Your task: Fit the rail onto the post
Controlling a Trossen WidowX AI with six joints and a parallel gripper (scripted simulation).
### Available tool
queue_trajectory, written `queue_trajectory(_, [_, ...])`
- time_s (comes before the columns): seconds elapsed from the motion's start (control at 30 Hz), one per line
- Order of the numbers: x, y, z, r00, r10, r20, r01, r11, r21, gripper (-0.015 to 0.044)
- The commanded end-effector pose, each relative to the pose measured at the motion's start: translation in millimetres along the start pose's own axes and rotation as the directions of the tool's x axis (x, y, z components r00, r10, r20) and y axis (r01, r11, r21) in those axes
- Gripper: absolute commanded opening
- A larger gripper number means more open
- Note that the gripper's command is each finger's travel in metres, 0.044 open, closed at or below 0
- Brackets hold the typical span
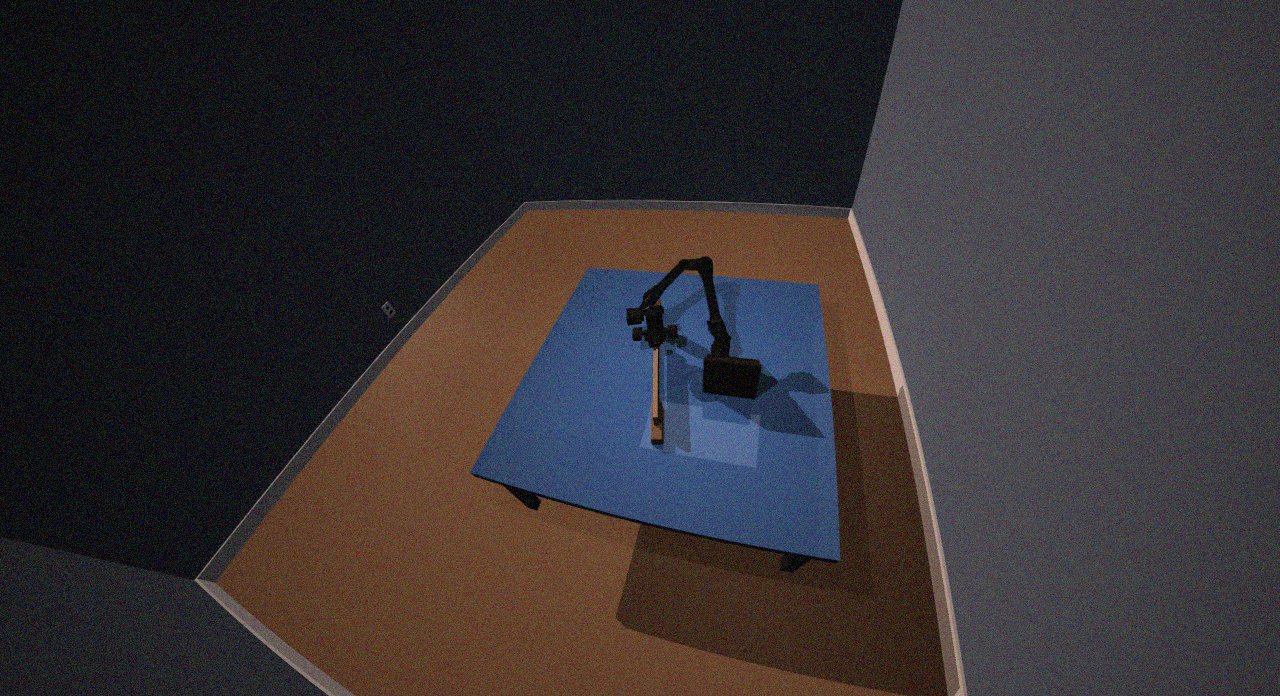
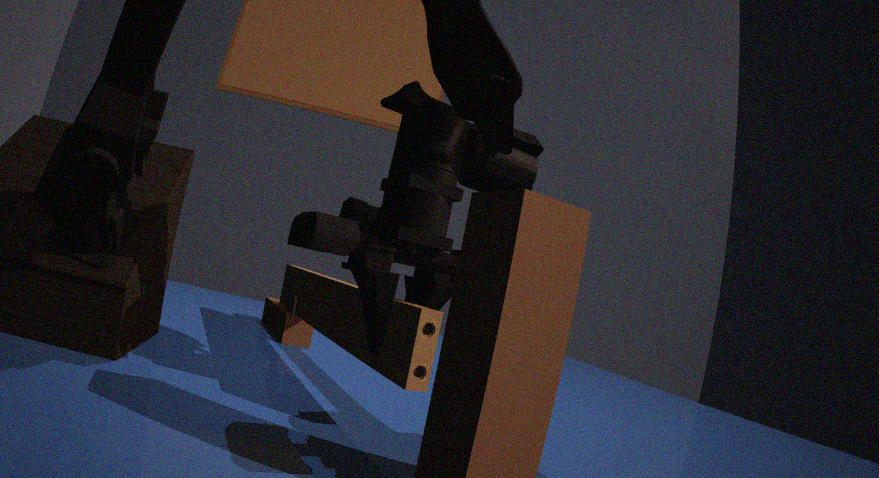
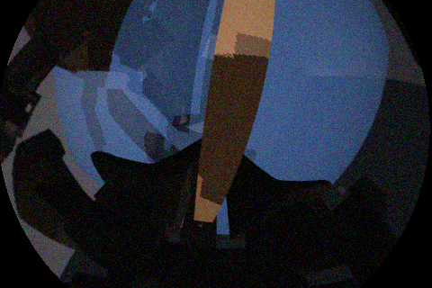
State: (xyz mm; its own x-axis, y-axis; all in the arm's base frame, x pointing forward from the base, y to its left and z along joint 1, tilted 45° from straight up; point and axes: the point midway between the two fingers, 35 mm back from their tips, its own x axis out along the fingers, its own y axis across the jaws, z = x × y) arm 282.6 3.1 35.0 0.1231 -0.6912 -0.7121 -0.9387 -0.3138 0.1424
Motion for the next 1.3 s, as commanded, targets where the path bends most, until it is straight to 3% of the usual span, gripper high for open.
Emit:
queue_trajectory(0.0, [-2.2,-0.7,0.7,1.000,-0.008,0.003,0.008,1.000,-0.001,0.0000])
queue_trajectory(1.27, [-1.5,0.3,-6.5,1.000,-0.007,0.003,0.007,1.000,-0.001,0.0000])
